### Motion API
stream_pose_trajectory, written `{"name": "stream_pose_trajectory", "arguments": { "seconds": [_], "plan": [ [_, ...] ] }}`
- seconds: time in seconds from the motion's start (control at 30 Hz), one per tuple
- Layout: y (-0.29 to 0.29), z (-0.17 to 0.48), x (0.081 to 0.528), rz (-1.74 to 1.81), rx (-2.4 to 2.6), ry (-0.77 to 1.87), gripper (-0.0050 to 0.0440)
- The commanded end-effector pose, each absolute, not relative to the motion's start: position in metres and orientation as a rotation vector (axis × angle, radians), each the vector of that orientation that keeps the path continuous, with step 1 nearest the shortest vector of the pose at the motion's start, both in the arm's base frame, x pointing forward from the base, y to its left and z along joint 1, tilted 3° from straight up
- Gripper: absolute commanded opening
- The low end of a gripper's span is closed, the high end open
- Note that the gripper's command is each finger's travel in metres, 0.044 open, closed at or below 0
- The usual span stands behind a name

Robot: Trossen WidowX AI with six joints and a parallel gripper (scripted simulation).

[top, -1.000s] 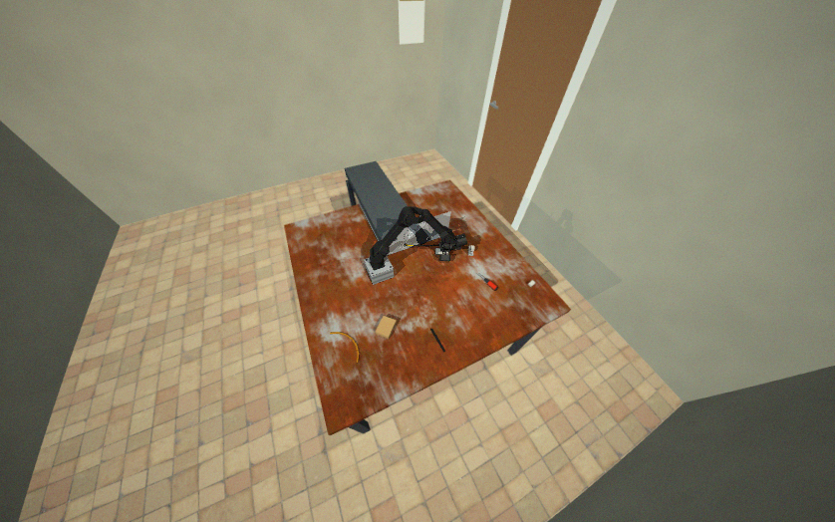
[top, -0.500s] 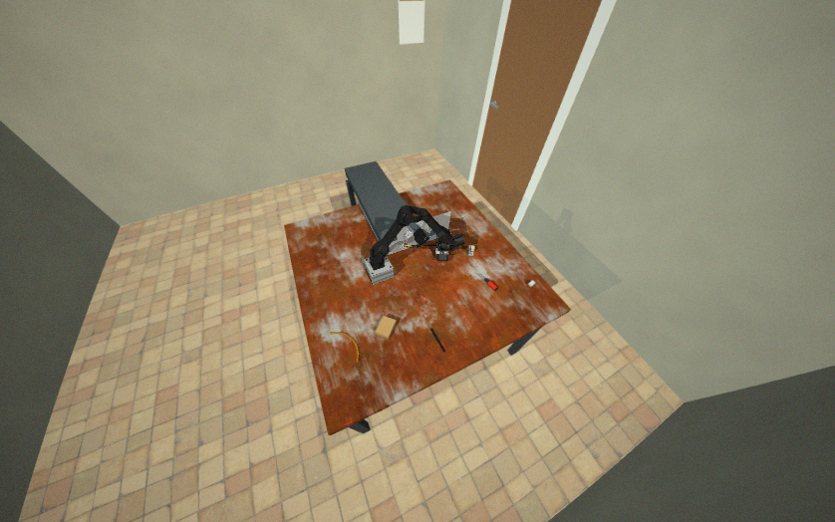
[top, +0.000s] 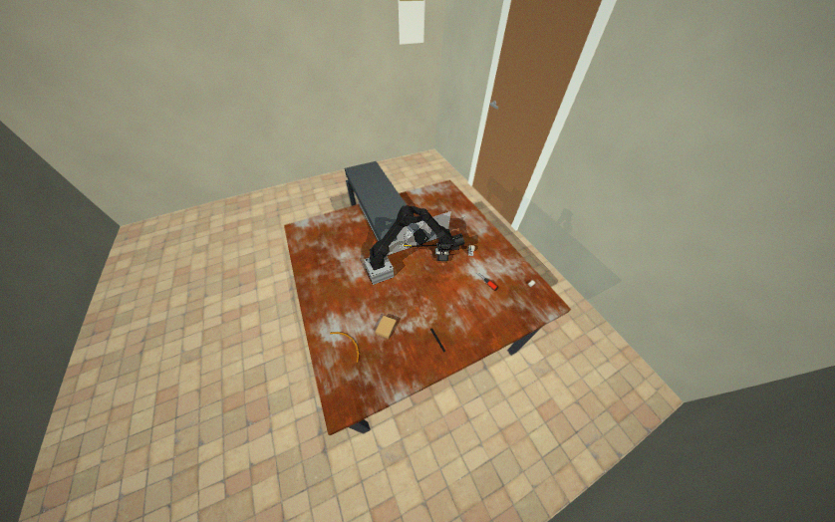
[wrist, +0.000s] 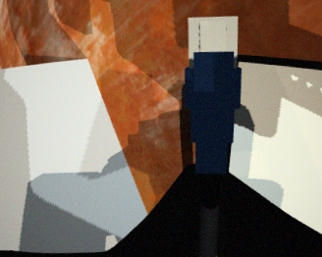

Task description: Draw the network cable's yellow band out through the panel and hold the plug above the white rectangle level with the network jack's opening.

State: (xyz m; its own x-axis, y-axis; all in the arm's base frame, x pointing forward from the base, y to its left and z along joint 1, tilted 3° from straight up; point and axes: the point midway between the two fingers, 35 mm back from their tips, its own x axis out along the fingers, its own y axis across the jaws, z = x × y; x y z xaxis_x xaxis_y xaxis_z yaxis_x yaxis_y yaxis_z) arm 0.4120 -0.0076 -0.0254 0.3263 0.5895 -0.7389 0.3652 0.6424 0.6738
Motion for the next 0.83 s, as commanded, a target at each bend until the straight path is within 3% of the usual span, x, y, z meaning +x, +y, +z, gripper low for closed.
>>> {"name": "stream_pose_trajectory", "arguments": {
  "seconds": [0.0,0.8],
  "plan": [
    [-0.0089,-0.0218,0.4191,0.183,0.922,1.267,-0.0050],
    [-0.0088,-0.0180,0.4182,0.186,0.918,1.259,-0.0050]
  ]
}}
